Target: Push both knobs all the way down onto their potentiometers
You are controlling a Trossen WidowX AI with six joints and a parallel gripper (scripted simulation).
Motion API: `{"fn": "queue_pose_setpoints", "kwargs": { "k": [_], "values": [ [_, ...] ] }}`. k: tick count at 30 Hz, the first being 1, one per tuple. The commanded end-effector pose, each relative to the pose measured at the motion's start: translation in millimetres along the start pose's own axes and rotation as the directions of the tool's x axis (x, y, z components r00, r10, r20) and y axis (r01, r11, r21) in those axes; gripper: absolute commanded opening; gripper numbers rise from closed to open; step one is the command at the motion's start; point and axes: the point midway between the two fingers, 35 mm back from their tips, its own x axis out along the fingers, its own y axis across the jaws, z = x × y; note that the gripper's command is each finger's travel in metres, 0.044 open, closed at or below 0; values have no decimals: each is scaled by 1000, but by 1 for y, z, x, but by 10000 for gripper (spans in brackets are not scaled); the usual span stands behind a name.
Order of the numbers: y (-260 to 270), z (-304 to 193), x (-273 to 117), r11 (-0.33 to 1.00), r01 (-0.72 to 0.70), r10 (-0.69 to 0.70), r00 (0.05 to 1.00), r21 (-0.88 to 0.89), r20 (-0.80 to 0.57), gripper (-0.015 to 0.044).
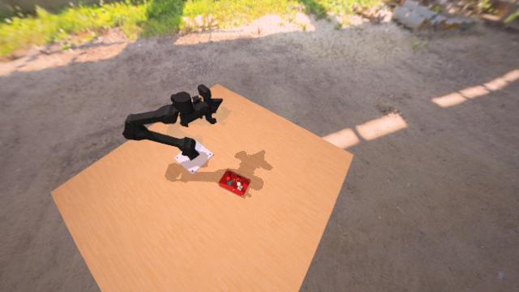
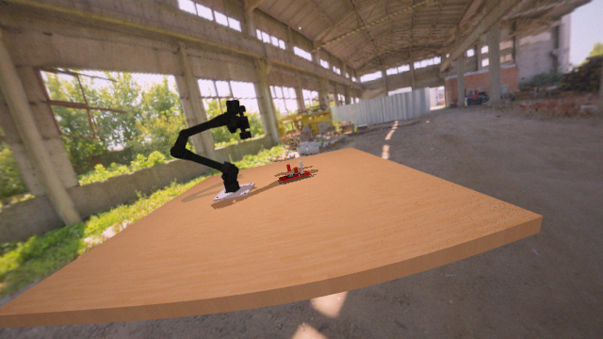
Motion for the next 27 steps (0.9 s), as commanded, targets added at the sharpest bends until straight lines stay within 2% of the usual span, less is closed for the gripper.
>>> {"fn": "queue_pose_setpoints", "kwargs": {
  "k": [1,14,27],
  "values": [
    [7,-24,4,990,-62,73,994,125,-80,0],
    [36,-86,4,872,-154,298,920,465,-254,0],
    [73,-140,-14,655,-108,529,772,748,-352,0]
  ]
}}
